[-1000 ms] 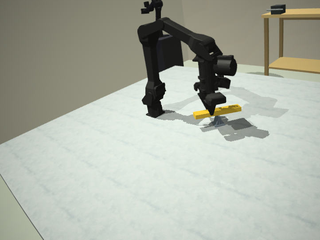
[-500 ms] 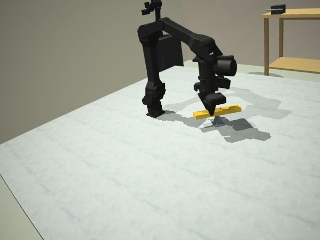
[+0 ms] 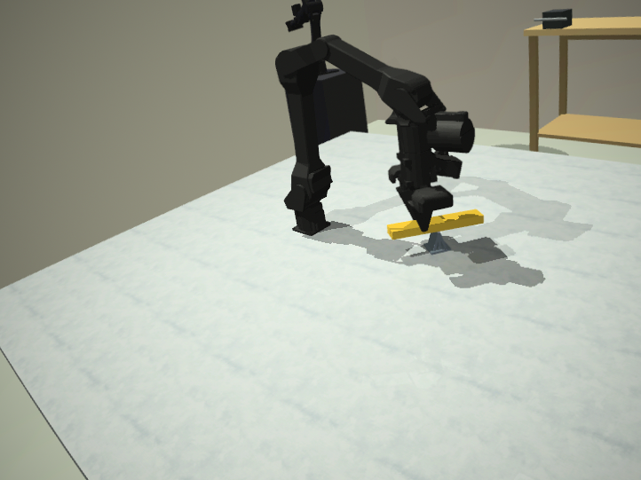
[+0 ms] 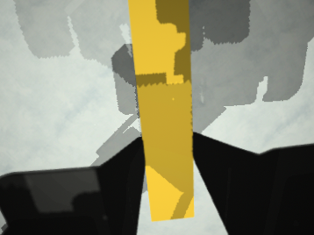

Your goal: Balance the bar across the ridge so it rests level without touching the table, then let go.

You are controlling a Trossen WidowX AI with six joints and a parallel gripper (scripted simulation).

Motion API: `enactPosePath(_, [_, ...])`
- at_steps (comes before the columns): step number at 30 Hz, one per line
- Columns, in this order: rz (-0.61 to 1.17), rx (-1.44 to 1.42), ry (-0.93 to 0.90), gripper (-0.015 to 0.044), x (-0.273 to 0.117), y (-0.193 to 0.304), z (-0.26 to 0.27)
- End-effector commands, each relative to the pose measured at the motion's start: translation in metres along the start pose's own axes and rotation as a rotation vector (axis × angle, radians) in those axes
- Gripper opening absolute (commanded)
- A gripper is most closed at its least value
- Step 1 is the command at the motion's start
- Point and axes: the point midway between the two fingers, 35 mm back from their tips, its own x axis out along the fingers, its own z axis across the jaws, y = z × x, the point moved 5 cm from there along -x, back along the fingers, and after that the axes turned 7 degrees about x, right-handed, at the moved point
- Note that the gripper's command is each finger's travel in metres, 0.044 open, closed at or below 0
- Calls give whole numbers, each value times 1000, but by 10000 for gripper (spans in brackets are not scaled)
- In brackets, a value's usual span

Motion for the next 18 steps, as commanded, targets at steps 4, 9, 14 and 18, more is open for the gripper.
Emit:
enactPosePath(4, [-3,-4,-3,0,1,0,0])
enactPosePath(9, [-3,-4,-3,0,1,0,0])
enactPosePath(14, [-3,-4,-3,0,2,0,0])
enactPosePath(18, [-3,-4,-3,0,2,0,0])
